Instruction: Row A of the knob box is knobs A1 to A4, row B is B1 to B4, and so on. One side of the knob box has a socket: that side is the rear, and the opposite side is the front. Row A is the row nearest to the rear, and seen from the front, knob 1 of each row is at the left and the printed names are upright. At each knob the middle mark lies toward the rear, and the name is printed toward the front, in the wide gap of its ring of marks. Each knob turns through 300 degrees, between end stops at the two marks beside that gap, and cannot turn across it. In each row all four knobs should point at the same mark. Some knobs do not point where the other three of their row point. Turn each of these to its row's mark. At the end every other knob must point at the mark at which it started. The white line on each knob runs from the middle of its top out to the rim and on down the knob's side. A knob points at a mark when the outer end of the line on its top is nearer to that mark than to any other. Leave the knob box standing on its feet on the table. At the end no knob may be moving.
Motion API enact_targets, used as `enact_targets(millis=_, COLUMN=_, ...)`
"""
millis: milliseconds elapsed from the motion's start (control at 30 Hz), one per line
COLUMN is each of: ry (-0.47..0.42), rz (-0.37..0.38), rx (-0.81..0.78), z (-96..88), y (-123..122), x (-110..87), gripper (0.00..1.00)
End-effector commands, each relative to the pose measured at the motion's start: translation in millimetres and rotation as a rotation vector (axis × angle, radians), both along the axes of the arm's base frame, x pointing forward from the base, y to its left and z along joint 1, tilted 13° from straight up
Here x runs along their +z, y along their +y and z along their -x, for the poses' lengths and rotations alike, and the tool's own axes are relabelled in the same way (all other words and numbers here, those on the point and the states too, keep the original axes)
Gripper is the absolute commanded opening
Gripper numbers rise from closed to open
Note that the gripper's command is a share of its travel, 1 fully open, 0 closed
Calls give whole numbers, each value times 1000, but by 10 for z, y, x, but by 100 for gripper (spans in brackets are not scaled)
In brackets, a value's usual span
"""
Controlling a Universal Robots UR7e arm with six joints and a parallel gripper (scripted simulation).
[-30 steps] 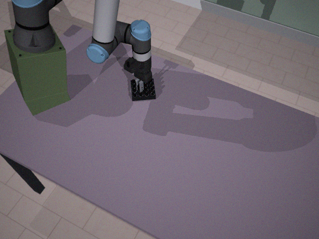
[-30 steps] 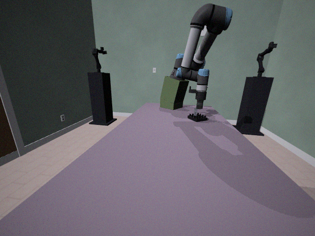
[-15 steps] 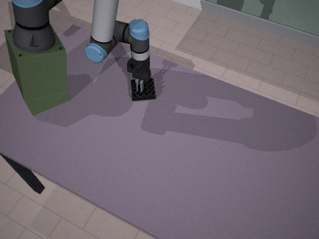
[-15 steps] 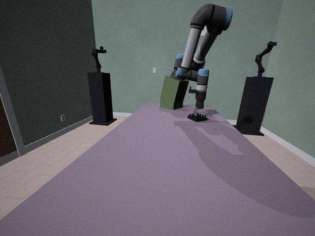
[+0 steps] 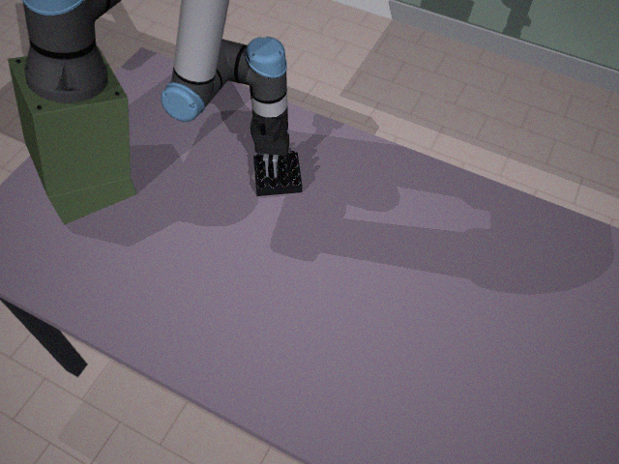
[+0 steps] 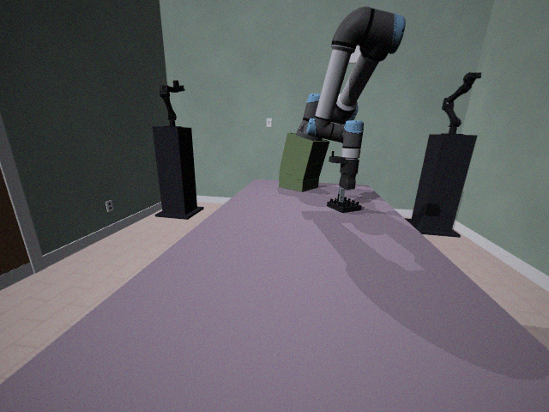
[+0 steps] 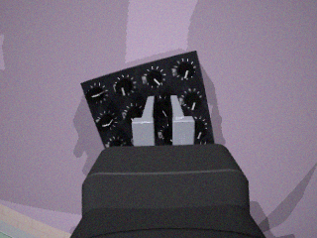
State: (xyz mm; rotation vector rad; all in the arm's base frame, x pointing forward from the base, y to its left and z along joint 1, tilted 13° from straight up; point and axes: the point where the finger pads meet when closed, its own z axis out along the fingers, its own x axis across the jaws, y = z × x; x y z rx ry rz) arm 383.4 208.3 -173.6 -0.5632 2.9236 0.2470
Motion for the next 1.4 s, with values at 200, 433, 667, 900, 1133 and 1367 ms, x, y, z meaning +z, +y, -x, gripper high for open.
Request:
enact_targets(millis=200, ry=-23, rz=12, rx=112, z=-3, y=0, x=4, gripper=30)
enact_targets(millis=433, ry=-34, rz=19, rx=169, z=-3, y=0, x=4, gripper=30)
enact_targets(millis=667, ry=-39, rz=22, rx=195, z=-3, y=0, x=4, gripper=30)
enact_targets(millis=900, ry=-42, rz=24, rx=213, z=-3, y=0, x=4, gripper=30)
enact_targets(millis=1133, ry=-43, rz=25, rx=217, z=-3, y=0, x=4, gripper=30)
enact_targets(millis=1367, ry=-43, rz=25, rx=218, z=-3, y=0, x=4, gripper=30)
